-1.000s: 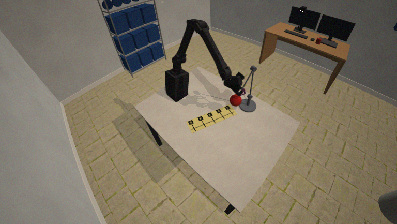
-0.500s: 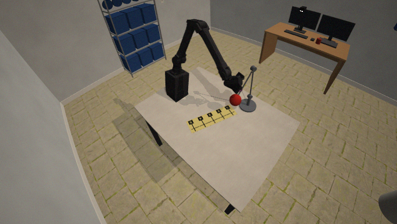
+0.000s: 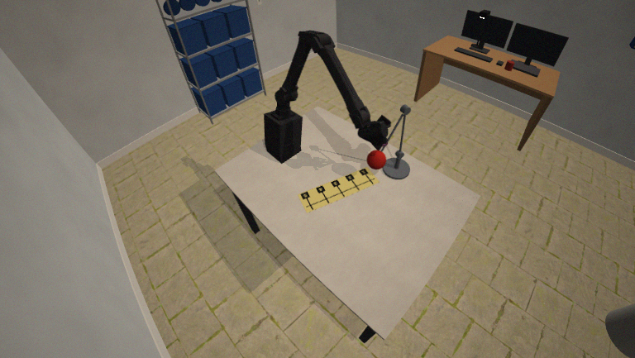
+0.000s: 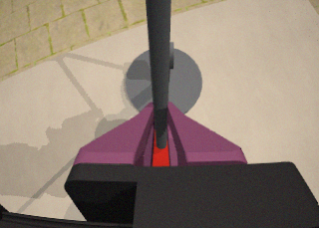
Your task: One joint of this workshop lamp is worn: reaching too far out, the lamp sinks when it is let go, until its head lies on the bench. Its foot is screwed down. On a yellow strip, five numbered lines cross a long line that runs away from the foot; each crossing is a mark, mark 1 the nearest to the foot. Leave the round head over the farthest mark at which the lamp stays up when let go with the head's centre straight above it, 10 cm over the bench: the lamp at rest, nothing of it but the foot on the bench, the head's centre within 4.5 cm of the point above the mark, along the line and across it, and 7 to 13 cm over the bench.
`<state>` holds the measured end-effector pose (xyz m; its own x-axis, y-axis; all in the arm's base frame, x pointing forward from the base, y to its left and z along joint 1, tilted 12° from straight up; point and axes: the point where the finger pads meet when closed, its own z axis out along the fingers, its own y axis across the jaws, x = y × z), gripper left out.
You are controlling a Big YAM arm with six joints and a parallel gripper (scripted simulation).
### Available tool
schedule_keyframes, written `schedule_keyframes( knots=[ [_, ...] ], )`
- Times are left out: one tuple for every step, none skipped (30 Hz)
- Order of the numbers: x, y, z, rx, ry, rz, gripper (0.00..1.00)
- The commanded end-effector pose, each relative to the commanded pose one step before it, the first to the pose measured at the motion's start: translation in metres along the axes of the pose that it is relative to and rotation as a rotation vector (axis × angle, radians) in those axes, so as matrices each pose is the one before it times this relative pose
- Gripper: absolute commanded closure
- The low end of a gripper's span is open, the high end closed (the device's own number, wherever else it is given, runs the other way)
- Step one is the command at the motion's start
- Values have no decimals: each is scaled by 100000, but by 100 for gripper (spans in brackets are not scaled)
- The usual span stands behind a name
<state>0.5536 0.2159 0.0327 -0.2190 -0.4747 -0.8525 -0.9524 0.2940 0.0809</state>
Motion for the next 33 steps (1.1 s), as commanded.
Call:
schedule_keyframes(
  knots=[
    [-500, -134, -242, 194, -697, -628, 100],
    [1, -10, 0, 44, 21, -23, 100],
    [1, -10, 0, 44, 21, -23, 100],
    [1, -10, 0, 44, 21, -23, 100],
    [1, -10, 0, 44, 21, -23, 100],
    [1, -10, 0, 44, 21, -23, 100],
    [1, -10, 0, 44, 21, -23, 100],
    [1, -10, 0, 44, 21, -23, 100],
    [1, -10, 0, 44, 21, -23, 100],
    [0, 0, 0, 0, 0, 0, 100],
    [0, 0, 0, 0, 0, 0, 100],
    [193, 7, -28, 62, -86, 0, 100],
    [193, 7, -29, 62, -86, 0, 100],
    [193, 7, -29, 62, -86, 0, 100],
    [193, 7, -29, 62, -86, 0, 100],
    [193, 7, -29, 62, -86, 0, 100],
    [193, 7, -29, 62, -86, 0, 100],
    [193, 7, -29, 62, -86, 0, 100],
    [193, 7, -30, 62, -86, 0, 100],
    [193, 7, -30, 62, -86, 0, 100],
    [193, 7, -30, 62, -86, 0, 100],
    [193, 7, -30, 62, -86, 0, 100],
    [193, 7, -30, 62, -86, 0, 100],
    [193, 7, -30, 62, -86, 0, 100],
    [193, 7, -31, 62, -86, 0, 100],
    [193, 7, -31, 62, -86, 0, 100],
    [0, 0, 0, 0, 0, 0, 100],
    [0, 0, 0, 0, 0, 0, 100],
    [15, -8, 4, -21, -33, -115, 100],
    [15, -8, 4, -21, -33, -115, 100],
    [15, -8, 4, -21, -33, -115, 100],
    [16, -8, 4, -21, -33, -115, 100],
    [16, -8, 4, -21, -33, -115, 100]
  ],
)
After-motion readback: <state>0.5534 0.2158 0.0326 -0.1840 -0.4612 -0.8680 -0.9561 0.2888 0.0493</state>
